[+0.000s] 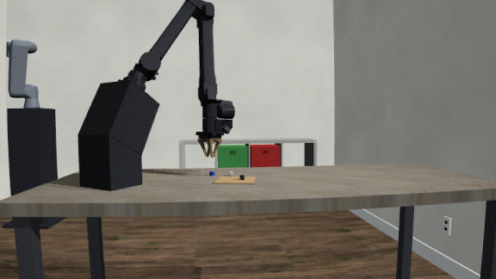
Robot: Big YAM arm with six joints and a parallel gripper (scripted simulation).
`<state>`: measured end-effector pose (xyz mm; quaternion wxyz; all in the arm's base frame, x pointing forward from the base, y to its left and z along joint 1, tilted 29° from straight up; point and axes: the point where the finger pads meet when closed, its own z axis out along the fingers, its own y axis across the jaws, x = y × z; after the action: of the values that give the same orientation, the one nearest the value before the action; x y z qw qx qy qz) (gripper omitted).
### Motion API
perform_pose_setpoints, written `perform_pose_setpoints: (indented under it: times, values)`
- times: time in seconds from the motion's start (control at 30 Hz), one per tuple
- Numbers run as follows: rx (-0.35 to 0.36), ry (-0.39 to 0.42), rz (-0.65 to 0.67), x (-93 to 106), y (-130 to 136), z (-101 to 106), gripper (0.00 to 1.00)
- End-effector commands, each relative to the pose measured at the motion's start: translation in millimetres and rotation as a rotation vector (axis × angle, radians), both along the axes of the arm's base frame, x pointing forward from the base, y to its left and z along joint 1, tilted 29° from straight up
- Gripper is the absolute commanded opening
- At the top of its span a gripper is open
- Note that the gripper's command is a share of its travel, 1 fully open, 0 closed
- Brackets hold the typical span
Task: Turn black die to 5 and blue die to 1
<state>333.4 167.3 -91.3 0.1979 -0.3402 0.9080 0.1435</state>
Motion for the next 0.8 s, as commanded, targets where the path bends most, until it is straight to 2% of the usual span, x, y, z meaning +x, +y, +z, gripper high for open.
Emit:
perform_pose_setpoints:
  times: [0.0, 0.3, 0.5, 0.77]
  values:
    - [0.01, -0.036, 0.003, 7.2, 1, 11, 0.31]
    - [0.011, -0.037, 0.003, 7.5, 2, 10, 0.31]
    - [0.004, -0.013, 0.006, 3.4, 3, -1, 0.31]
    - [0.007, -0.013, 0.003, 5.3, 8, -4, 0.31]
